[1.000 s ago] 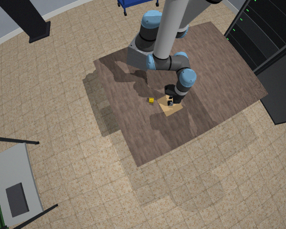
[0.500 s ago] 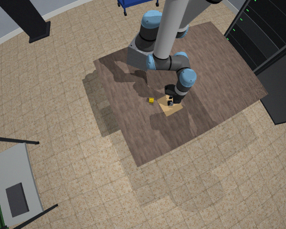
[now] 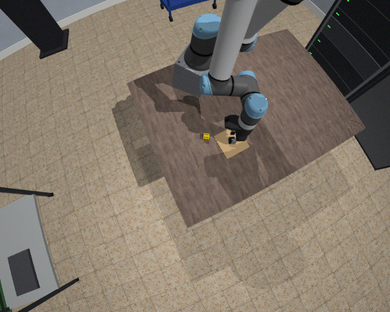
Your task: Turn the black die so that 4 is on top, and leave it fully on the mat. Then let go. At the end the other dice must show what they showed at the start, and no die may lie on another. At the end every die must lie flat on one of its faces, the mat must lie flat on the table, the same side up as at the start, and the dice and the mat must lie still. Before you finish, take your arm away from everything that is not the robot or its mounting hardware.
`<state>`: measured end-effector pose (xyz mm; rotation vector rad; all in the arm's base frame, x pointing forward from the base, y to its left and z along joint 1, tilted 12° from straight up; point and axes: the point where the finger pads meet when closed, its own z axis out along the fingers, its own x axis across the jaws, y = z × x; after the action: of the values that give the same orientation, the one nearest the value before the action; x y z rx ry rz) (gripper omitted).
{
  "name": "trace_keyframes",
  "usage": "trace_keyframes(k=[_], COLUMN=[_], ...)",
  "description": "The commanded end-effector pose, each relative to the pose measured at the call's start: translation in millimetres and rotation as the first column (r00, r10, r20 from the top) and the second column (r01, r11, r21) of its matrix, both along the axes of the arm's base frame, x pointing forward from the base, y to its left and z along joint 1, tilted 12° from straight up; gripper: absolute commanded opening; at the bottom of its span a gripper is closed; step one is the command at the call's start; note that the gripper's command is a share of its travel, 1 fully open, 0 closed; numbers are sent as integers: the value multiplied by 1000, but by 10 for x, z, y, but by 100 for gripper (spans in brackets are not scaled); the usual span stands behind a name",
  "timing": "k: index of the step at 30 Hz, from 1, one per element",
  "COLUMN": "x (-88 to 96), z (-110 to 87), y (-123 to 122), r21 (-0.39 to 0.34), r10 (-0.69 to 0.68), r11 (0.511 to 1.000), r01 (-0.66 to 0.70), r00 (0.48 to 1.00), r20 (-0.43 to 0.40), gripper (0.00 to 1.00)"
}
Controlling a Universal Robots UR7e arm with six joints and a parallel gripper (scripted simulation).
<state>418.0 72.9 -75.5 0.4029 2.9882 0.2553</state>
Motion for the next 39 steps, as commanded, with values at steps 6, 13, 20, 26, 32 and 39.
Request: trace_keyframes(k=[6,13,20,26,32,39], x=[-6,-6,-3,7,25,37], z=[-3,-3,-23,-95,-222,-312], y=[8,8,11,22,41,55], r21=[0,0,0,0,0,0], r10=[1,1,1,1,1,1], r11=[1000,1000,1000,1000,1000,1000], r01=[-1,-1,-1,-1,-1,-1], r00=[1000,1000,1000,1000,1000,1000], r20=[0,0,0,0,0,0], gripper=[87,87,87,87,87,87])
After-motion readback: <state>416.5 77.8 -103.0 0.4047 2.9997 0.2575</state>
